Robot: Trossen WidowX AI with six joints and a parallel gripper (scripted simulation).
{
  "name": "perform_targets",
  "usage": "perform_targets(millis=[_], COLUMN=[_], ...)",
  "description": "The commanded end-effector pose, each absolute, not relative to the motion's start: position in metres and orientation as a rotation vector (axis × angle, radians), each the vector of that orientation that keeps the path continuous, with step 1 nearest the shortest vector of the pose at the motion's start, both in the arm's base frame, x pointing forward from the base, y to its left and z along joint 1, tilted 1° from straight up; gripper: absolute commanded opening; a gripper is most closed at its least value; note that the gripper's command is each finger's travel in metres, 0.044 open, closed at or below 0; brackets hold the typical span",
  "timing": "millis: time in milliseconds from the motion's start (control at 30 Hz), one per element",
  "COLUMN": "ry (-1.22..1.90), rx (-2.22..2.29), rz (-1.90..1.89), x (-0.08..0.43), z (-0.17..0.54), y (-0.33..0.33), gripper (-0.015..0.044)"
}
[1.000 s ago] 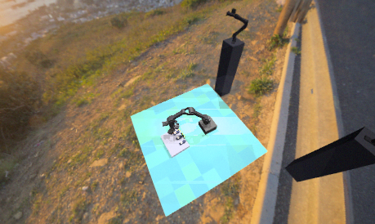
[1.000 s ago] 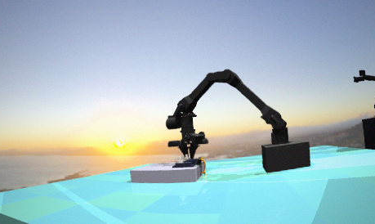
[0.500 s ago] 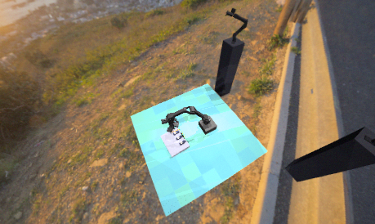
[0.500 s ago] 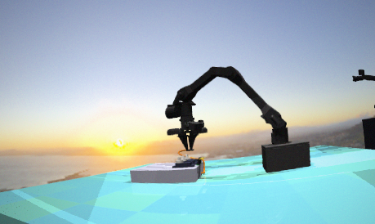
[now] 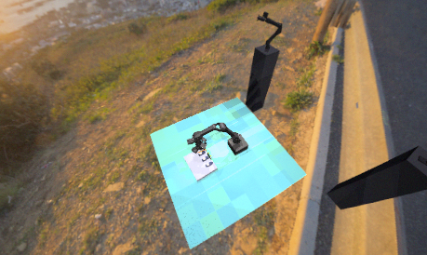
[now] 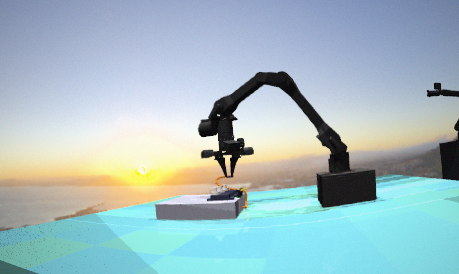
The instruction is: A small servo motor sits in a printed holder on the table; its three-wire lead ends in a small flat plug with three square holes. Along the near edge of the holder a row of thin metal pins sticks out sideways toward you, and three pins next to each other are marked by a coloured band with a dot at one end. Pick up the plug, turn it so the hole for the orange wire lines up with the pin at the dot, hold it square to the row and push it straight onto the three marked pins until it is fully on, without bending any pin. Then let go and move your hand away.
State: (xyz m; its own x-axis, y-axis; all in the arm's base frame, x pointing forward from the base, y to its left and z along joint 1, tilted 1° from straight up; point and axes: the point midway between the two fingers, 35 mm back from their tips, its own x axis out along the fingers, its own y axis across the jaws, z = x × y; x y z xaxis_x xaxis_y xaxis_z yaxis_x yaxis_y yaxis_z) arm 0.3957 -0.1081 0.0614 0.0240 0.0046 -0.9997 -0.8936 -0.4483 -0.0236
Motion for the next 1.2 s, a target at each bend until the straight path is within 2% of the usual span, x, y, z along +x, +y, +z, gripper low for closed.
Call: perform_targets(millis=[0,1167], ry=[1.002,1.436], rx=[-1.468,-0.677], rz=[1.442,0.689], x=[0.389,0.322], z=[0.063,0.065], y=[-0.096,-0.020], gripper=[0.0000,0.0000])
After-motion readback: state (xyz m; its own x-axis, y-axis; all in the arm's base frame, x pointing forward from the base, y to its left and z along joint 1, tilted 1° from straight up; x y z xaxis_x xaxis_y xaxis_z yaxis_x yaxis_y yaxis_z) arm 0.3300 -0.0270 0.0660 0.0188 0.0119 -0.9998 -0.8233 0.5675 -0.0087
